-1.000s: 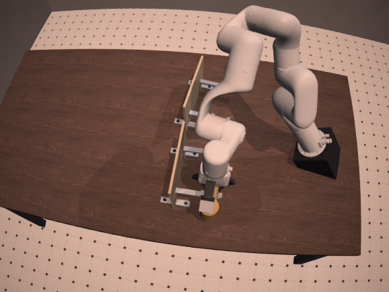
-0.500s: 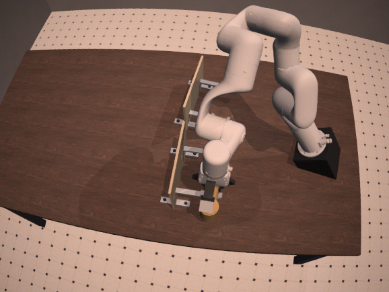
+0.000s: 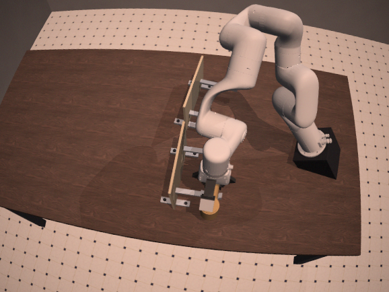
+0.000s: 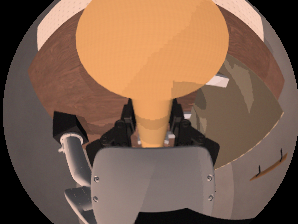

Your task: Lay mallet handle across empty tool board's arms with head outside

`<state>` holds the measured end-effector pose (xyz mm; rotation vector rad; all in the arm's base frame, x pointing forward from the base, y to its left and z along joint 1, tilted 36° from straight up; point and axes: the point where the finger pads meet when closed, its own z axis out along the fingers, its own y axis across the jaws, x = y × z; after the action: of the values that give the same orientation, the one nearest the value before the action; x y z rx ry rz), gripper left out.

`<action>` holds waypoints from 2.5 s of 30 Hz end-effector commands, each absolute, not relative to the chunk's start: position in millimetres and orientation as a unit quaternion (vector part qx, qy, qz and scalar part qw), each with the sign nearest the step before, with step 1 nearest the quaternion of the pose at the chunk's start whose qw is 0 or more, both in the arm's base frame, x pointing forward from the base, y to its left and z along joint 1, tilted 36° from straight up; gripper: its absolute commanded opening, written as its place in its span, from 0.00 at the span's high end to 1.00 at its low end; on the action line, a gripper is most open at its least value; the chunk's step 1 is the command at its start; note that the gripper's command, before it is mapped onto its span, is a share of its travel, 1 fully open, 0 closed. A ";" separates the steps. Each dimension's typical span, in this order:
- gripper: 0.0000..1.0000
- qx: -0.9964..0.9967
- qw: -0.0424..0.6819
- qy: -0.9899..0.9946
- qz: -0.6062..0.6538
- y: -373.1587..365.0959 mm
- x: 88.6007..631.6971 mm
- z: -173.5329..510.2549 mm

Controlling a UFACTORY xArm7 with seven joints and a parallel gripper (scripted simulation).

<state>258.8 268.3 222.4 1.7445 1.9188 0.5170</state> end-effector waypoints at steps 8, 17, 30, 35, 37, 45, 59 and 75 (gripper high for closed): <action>1.00 0.638 0.244 0.704 0.194 273.8 209.6 291.6; 1.00 0.642 0.260 0.694 0.197 236.1 229.4 312.7; 1.00 0.652 0.281 0.677 0.194 139.2 257.7 345.1; 1.00 0.656 0.282 0.674 0.191 100.7 261.9 349.9; 1.00 0.657 0.282 0.673 0.190 84.3 262.7 350.4; 1.00 0.658 0.275 0.676 0.187 35.2 261.6 345.9; 1.00 0.638 0.245 0.704 0.194 -42.6 247.8 308.4; 1.00 0.677 0.233 0.667 0.207 -44.8 258.5 295.2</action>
<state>249.7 -43.4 305.4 1.8562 1.8360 0.5677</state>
